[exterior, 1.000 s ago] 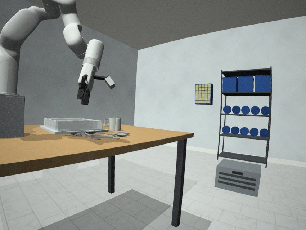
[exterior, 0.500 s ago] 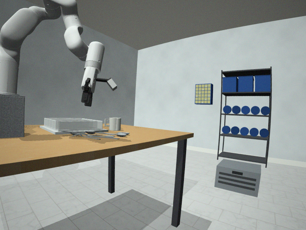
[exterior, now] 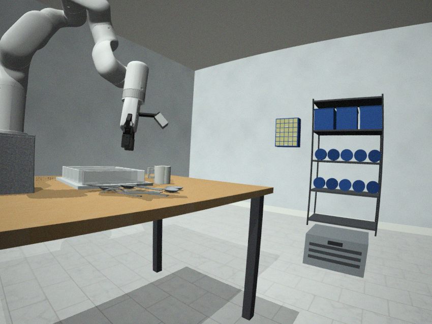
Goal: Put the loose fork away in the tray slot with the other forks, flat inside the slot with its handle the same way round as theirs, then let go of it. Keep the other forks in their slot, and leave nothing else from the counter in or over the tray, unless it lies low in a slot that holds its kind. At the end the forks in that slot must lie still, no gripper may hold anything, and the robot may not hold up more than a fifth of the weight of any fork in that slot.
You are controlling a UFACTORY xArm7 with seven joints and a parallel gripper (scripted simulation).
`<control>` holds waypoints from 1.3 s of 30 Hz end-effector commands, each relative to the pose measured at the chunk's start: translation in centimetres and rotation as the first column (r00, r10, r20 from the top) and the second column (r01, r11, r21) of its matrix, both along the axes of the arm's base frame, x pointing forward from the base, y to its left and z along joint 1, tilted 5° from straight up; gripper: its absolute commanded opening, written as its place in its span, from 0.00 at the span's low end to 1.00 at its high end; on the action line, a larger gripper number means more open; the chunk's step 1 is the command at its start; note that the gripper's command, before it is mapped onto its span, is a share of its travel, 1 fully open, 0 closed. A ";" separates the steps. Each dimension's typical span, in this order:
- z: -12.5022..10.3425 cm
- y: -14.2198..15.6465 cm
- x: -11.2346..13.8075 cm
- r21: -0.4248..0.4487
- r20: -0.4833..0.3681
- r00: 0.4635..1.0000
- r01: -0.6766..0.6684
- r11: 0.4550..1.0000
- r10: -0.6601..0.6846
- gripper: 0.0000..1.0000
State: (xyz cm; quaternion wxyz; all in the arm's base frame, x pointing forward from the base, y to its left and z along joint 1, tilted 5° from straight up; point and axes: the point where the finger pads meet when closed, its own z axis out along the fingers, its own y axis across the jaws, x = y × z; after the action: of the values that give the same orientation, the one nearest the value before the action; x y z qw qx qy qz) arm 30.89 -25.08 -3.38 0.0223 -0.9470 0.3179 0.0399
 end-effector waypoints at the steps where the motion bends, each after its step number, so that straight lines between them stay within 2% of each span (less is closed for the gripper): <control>1: 0.1 0.0 0.3 0.000 0.010 1.000 0.000 1.000 0.000 1.00; 4: 0.1 0.0 0.3 0.000 0.010 1.000 0.000 1.000 0.000 1.00; 6: 0.1 0.6 1.7 0.011 0.045 0.999 -0.008 1.000 0.007 1.00; 12: 0.1 1.0 2.6 0.018 0.069 0.998 -0.013 1.000 0.011 1.00; 33: 0.1 1.0 2.6 0.018 0.069 0.998 -0.014 1.000 0.012 1.00; 39: 0.0 1.1 2.4 0.018 0.069 0.996 -0.063 0.998 0.062 1.00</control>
State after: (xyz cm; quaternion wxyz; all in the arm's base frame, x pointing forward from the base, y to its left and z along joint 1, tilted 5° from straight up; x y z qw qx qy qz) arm 33.33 -23.92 -3.40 0.0420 -0.9518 0.3035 0.0124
